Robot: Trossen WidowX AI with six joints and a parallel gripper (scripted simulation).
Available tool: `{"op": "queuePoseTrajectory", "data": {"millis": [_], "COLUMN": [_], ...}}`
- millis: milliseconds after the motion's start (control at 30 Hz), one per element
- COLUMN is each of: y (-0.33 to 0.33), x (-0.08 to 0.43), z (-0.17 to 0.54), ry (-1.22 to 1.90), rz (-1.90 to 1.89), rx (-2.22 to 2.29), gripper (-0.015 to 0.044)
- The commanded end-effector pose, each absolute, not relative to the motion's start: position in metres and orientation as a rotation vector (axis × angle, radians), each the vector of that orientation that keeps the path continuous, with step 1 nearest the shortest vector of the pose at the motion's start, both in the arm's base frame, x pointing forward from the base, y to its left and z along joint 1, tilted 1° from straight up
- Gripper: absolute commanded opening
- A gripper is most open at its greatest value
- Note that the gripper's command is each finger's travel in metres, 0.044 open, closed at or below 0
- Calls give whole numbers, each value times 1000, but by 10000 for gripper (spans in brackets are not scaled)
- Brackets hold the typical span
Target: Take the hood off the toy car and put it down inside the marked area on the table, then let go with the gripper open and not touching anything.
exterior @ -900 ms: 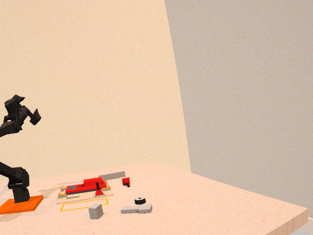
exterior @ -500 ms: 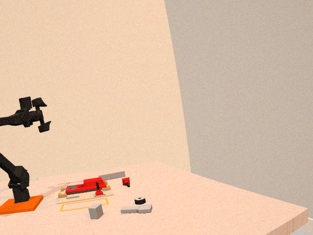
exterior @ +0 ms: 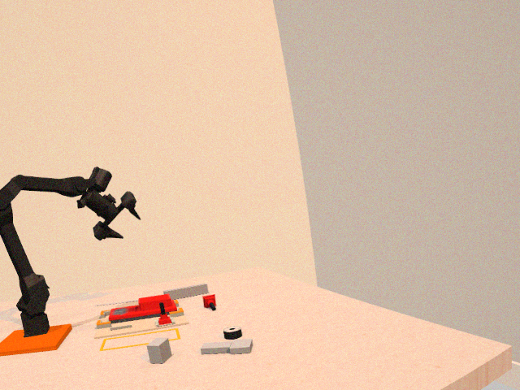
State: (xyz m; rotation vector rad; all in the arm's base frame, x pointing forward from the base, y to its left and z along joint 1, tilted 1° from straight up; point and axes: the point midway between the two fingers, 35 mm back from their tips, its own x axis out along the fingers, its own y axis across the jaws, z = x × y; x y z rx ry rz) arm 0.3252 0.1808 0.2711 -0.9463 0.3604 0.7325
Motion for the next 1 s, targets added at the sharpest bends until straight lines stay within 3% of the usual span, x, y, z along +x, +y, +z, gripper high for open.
{"op": "queuePoseTrajectory", "data": {"millis": [0,400,967], "y": [140,31,20], "x": [352,358,359], "z": [225,132,127], "ry": [754,1525,1548], "rz": [587,-112,-147], "rx": [-665,95,122], "gripper": [440,440,440]}}
